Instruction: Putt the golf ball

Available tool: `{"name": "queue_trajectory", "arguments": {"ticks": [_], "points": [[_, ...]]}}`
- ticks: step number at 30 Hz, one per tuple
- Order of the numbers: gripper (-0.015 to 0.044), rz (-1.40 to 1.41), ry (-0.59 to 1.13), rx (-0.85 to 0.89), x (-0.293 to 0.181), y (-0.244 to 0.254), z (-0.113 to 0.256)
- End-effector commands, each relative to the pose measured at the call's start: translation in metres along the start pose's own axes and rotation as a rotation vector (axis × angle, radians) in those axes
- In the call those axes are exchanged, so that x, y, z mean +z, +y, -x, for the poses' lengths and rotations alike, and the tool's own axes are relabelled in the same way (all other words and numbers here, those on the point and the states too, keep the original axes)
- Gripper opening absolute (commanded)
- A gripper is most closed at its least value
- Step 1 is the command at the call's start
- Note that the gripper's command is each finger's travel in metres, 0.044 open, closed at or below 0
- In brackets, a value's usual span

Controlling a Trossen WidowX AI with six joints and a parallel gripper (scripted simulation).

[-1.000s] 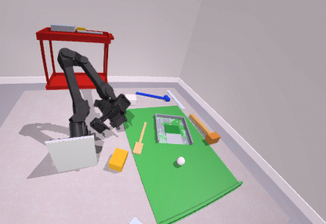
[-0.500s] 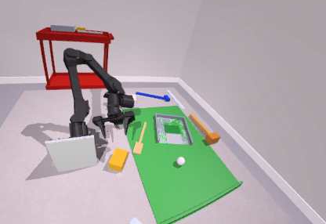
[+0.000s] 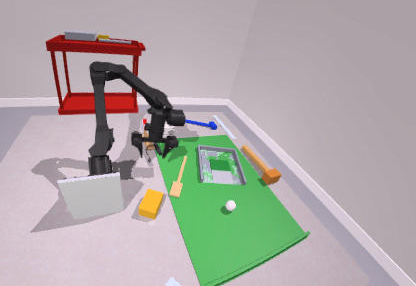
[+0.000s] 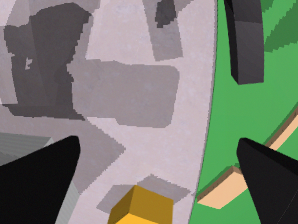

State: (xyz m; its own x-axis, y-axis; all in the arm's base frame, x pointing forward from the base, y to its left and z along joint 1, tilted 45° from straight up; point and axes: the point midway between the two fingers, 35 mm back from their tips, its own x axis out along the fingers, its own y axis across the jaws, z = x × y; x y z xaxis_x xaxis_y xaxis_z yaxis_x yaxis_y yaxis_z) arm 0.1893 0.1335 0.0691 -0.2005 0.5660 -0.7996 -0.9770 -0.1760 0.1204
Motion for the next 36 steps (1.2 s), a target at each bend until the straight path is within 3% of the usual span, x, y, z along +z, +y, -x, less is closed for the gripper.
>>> {"name": "queue_trajectory", "arguments": {"ticks": [1,12,36], "points": [[0.0440,0.210,-0.408,-0.093,0.056,-0.029,0.035],[0.0440,0.213,-0.412,-0.094,0.055,-0.031,0.035],[0.0440,0.213,-0.414,-0.095,0.063,-0.036,-0.012]]}}
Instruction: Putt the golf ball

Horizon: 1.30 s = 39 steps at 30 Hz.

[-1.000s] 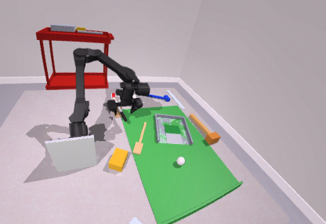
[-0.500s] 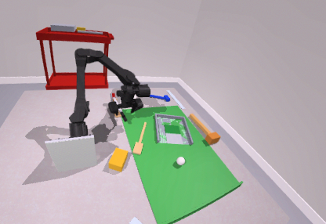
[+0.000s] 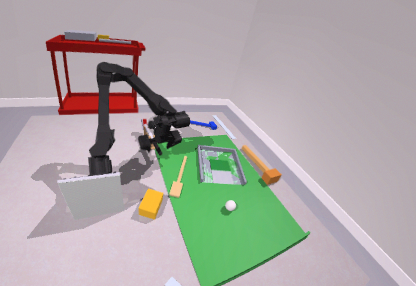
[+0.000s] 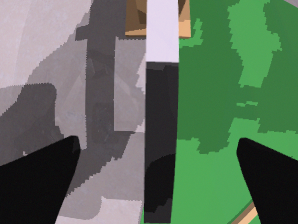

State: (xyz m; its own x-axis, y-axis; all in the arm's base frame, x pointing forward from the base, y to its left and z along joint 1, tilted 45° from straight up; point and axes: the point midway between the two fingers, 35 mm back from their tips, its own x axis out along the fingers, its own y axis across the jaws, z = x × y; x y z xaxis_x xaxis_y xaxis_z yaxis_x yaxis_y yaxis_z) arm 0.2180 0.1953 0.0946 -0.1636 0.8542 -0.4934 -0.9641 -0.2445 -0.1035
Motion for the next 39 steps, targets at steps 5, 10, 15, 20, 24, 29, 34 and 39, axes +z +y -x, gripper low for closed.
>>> {"name": "queue_trajectory", "arguments": {"ticks": [5,10,15,20,24,29,34,39], "points": [[0.0440,-0.003,0.001,0.002,-0.003,0.001,-0.011],[0.0440,-0.003,0.000,0.002,-0.005,0.001,-0.018],[0.0440,-0.003,-0.001,0.002,-0.006,0.001,-0.024],[0.0335,0.000,-0.003,0.001,-0.005,0.000,-0.021],[0.0230,0.000,-0.003,0.001,-0.005,0.000,-0.021],[0.0099,0.000,-0.003,0.001,-0.005,0.000,-0.021],[0.0026,0.000,-0.003,0.001,-0.005,0.000,-0.021],[0.0000,0.000,-0.001,0.001,-0.005,0.000,-0.019]]}}
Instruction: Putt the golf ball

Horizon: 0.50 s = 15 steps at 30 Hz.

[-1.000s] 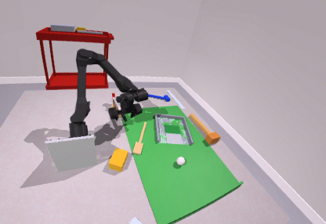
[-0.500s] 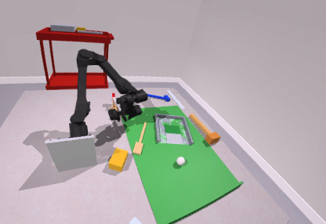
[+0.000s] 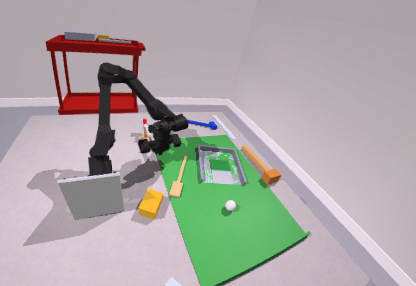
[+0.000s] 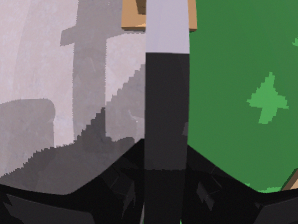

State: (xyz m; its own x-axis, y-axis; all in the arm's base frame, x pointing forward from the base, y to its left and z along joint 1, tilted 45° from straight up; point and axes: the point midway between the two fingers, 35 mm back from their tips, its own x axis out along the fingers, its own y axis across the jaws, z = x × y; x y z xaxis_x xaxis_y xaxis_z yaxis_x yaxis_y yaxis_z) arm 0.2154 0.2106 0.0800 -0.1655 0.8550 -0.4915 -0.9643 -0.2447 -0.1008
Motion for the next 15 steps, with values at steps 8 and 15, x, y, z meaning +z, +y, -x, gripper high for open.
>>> {"name": "queue_trajectory", "arguments": {"ticks": [8,15], "points": [[0.0000,0.002,0.016,0.000,0.003,-0.004,0.030],[0.0000,0.001,0.018,0.001,0.010,-0.005,0.059]]}}
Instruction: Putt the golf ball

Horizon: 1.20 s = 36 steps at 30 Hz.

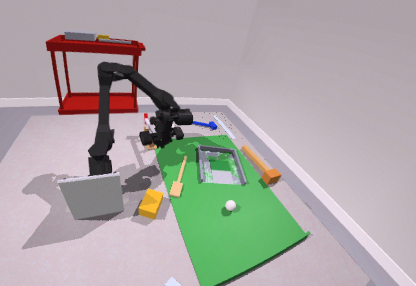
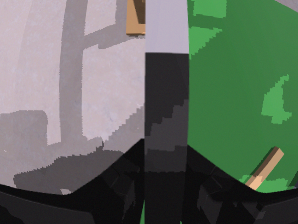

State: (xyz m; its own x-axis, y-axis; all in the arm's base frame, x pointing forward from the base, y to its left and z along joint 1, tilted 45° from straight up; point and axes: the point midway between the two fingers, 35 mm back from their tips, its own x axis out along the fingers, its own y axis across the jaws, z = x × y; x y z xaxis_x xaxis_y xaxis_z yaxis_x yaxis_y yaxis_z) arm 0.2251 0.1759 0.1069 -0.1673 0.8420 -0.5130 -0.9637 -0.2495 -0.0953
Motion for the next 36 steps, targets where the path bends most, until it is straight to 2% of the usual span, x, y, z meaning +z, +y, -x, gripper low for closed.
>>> {"name": "queue_trajectory", "arguments": {"ticks": [1,8,13,25,36], "points": [[0.0000,0.003,-0.006,-0.006,0.006,-0.001,0.019],[0.0000,0.002,-0.018,-0.006,0.017,0.003,0.048],[0.0000,-0.030,-0.006,-0.007,0.011,0.001,0.046],[0.0000,-0.561,0.091,-0.075,-0.069,-0.018,0.076],[0.0000,-1.059,0.143,-0.147,-0.145,-0.014,0.105]]}}
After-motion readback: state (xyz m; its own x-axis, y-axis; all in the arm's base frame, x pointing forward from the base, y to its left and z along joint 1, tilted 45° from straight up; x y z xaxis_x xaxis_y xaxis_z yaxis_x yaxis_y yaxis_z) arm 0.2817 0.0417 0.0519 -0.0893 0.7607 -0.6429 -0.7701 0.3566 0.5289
